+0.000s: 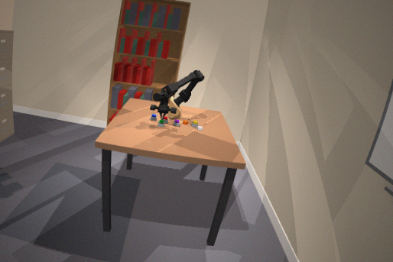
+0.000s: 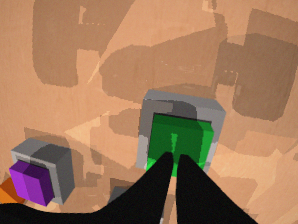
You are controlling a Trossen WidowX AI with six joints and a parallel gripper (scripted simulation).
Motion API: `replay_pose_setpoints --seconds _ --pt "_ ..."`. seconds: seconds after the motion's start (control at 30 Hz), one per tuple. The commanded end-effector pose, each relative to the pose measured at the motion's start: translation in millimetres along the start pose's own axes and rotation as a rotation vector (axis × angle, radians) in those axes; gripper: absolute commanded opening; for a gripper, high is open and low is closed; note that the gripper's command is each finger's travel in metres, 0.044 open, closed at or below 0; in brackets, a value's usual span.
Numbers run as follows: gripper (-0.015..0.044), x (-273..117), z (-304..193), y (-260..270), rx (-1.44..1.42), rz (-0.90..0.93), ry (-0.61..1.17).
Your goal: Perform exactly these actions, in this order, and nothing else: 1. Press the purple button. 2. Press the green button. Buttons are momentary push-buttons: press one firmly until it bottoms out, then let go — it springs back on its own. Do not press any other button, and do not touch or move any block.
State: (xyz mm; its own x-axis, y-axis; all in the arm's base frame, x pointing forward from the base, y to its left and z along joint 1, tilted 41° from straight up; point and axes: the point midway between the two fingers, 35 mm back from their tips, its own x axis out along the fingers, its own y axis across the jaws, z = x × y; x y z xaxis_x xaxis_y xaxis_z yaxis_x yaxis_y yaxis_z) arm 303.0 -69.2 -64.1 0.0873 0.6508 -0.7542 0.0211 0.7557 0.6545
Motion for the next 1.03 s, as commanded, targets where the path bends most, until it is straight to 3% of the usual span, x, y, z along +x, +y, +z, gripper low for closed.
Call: replay_pose_setpoints --seconds 0.0,0.1,0.2,0.37,0.57,0.77,1.0 --pt "0.0020 -23 2 -1 -0.006 -0.009 -0.011" --pt "0.0020 -23 2 -1 -0.006 -0.009 -0.011" --pt "0.0099 -30 8 24 -0.004 -0.019 -0.009" --pt "0.0230 -49 15 110 -0.002 -0.037 -0.009" --pt "0.0387 -67 -10 212 -0.002 -0.030 -0.012" --pt "0.0400 -82 -59 287 -0.003 0.001 -0.009" --pt "0.0400 -83 -61 289 -0.003 0.002 -0.009"
